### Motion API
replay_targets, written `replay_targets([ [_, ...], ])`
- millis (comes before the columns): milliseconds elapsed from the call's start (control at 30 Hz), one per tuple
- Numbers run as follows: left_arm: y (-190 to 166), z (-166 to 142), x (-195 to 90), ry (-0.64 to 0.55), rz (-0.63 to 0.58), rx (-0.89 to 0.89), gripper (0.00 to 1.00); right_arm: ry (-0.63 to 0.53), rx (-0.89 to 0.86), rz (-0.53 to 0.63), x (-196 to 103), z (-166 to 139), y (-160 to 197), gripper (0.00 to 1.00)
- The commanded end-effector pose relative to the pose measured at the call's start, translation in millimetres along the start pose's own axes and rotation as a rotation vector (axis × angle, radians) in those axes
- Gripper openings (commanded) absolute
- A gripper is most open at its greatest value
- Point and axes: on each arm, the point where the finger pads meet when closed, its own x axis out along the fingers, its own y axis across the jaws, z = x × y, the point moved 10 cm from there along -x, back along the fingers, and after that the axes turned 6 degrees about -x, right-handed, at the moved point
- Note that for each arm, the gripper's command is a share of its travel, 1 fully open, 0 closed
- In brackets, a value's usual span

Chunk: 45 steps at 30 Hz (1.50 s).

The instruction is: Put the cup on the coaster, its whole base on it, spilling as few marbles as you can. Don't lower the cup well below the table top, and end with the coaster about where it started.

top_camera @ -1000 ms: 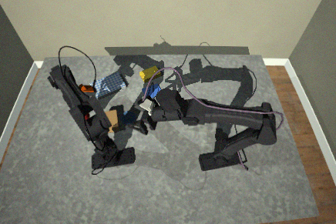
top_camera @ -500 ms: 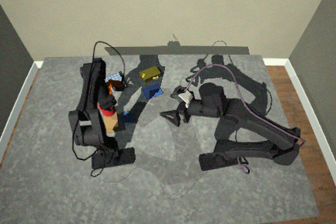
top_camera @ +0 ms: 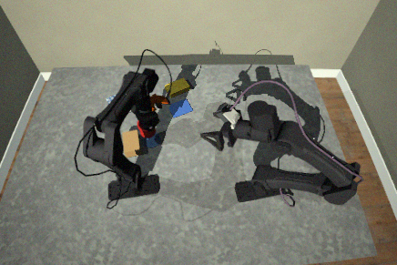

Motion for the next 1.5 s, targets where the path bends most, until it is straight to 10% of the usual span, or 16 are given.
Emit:
replay_targets([
  [0,3,8,-11,-0.03,0.037,-0.026,0.0,-0.01,-0.002,0.005,-7,0,0,1.0],
  [1467,1,7,55,-0.022,0.026,-0.031,0.0,-0.001,0.001,0.002,-5,-1,0,1.0],
])
